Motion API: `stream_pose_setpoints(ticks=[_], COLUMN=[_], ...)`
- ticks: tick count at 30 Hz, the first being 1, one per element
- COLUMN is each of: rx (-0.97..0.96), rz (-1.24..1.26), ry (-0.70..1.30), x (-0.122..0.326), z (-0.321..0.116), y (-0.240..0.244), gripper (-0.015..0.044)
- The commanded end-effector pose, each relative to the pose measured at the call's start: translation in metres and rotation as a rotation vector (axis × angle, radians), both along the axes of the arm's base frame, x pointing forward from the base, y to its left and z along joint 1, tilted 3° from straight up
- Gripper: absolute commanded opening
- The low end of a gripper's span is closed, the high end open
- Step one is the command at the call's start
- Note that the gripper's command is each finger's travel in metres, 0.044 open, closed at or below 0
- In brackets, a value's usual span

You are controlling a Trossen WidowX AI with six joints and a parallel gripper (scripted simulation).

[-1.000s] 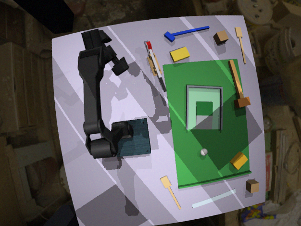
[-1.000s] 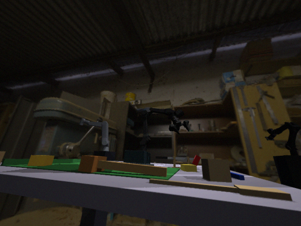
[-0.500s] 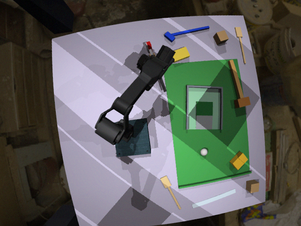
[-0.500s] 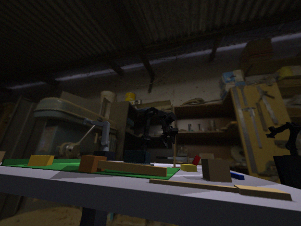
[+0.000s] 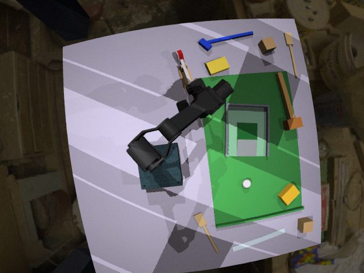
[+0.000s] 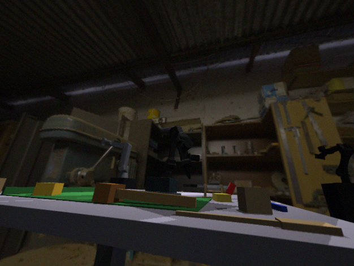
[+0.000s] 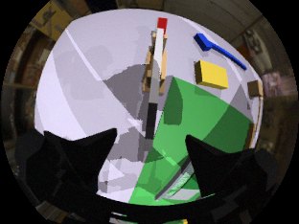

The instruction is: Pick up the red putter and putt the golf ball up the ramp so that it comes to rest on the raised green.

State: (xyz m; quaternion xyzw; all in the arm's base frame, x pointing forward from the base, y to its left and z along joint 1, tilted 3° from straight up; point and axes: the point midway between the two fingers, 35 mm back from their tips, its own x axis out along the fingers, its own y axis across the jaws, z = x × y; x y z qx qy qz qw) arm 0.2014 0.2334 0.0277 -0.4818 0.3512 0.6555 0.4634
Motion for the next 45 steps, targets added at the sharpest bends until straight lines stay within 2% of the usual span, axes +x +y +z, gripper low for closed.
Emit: stream_pose_setpoints(ticks=[1,14,40,45], rx=[0.001,0.001,0.001,0.001], rz=[-0.012,-0.012,-0.012,-0.008], ry=[0.013,0.013,0.013,0.005], x=[-0.001,-0.003,-0.004,-0.003], z=[-0.011,-0.047,-0.071,-0.068], y=[0.000,0.001,0.002,0.002], gripper=[0.0440,0.0440,0.0440,0.0309])
